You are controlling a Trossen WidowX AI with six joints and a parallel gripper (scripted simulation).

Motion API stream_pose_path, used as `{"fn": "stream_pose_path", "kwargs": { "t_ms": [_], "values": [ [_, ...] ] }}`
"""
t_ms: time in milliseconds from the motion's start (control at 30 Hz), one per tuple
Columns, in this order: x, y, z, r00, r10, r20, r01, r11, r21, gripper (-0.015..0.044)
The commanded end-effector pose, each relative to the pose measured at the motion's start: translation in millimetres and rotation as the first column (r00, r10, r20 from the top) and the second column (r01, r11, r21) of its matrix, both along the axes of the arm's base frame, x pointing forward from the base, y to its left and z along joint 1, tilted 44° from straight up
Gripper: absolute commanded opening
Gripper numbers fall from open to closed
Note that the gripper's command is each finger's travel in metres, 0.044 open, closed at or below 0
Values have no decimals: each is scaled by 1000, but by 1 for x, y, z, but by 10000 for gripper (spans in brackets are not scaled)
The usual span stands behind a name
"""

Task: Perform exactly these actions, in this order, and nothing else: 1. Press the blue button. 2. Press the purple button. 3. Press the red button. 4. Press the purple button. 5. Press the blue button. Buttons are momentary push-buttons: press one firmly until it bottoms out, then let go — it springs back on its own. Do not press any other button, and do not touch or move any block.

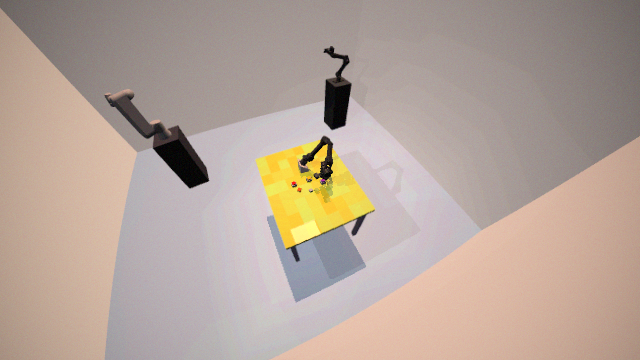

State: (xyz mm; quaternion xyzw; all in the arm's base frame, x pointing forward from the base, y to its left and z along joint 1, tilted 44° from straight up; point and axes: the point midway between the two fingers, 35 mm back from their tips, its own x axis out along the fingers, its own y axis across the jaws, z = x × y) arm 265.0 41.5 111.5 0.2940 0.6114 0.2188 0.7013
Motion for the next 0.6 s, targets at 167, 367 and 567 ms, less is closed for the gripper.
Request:
{"fn": "stream_pose_path", "kwargs": {
  "t_ms": [167,367,567],
  "values": [
    [2,11,-11,1000,-1,-4,1,1000,7,20],
    [3,18,-18,1000,-1,-4,1,1000,8,20],
    [4,24,-24,1000,-1,-3,1,1000,9,20]
  ]
}}
